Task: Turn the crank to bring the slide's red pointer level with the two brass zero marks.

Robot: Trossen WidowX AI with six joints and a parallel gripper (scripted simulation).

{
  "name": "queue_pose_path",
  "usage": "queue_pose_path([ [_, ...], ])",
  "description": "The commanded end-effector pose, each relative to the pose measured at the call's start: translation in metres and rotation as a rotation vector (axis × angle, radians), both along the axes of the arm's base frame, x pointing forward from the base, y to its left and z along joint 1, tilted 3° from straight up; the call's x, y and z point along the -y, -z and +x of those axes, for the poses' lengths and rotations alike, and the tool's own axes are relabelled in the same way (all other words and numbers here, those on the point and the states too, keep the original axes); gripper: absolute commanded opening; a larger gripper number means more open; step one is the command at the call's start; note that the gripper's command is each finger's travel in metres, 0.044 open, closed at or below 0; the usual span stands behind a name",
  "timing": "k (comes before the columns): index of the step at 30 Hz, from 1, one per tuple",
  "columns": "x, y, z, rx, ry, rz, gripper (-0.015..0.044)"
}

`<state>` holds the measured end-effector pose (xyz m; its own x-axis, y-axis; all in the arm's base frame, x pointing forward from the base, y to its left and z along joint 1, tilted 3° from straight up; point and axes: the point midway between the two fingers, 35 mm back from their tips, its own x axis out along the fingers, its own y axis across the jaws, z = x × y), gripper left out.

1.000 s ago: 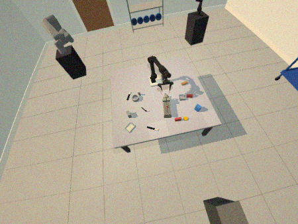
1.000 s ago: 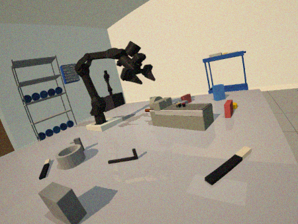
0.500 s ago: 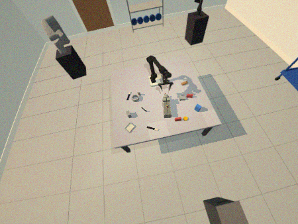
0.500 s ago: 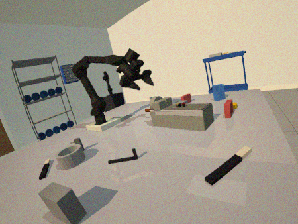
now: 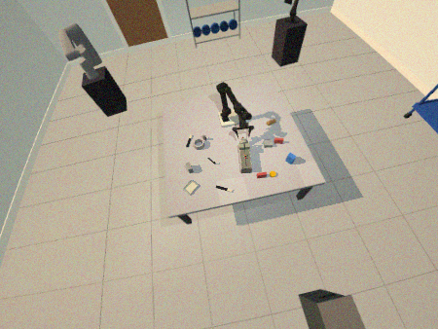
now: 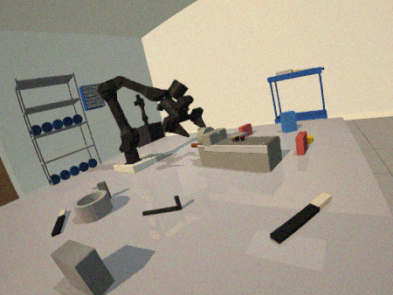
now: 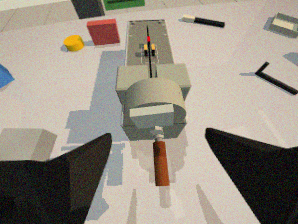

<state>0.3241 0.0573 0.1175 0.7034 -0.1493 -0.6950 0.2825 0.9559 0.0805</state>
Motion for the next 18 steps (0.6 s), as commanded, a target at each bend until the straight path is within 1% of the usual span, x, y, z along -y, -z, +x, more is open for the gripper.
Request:
queue_pose_path([
  [1,0.001,0.014,-0.003,-0.010,0.005,-0.006,0.0440],
  [18,-0.001,0.038,0.000,-0.010,0.005,-0.006,0.0440],
])
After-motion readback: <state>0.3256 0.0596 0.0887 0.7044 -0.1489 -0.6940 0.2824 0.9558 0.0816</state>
